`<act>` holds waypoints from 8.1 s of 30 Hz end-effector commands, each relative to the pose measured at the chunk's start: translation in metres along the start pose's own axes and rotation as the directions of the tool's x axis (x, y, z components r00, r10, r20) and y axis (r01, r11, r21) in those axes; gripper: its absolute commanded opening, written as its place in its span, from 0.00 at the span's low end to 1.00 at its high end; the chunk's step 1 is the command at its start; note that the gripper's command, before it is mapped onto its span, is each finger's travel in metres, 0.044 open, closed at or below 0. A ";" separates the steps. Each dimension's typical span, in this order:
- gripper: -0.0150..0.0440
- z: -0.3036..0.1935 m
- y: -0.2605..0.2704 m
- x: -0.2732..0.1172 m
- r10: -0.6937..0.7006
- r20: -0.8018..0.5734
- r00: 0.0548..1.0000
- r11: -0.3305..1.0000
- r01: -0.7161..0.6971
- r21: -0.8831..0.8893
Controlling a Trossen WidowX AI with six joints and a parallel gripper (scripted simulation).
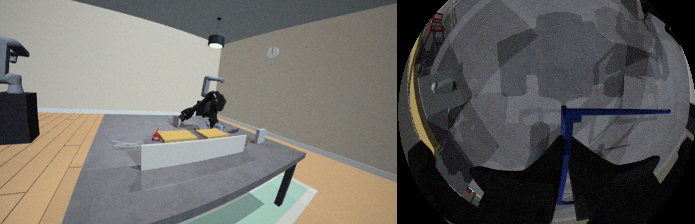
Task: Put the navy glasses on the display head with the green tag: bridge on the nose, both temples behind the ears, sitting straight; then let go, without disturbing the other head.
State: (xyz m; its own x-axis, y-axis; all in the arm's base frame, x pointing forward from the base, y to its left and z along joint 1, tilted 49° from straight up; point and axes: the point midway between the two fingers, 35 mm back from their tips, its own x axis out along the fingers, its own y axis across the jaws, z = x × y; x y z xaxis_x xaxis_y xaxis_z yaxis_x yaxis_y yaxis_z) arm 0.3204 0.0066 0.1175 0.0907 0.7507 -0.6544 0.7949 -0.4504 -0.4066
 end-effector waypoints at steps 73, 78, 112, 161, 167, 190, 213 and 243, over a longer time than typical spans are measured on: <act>0.25 0.020 0.012 -0.057 0.019 0.003 1.000 0.736 -0.012 -0.677; 0.25 0.026 0.014 -0.058 0.020 0.005 1.000 0.621 -0.009 -0.784; 0.25 0.069 0.021 -0.062 0.020 0.013 1.000 -0.387 0.020 -0.922; 0.25 0.128 0.021 -0.065 0.007 0.011 1.000 -0.932 0.003 0.362; 0.25 0.133 0.020 -0.064 0.005 0.010 1.000 -0.862 0.000 0.507; 0.25 0.135 0.020 -0.038 0.005 0.009 1.000 -0.839 -0.001 0.544; 0.25 0.136 0.020 -0.013 0.005 0.008 1.000 -0.839 -0.001 0.545; 0.25 0.119 0.045 -0.008 0.005 0.007 1.000 -0.838 0.000 0.546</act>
State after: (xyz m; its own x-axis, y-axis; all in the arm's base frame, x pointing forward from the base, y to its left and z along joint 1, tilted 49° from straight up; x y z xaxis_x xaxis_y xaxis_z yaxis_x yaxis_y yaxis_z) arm 0.2781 -0.0774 0.0286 0.0913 0.7417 -0.6645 -0.9937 0.1119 -0.0116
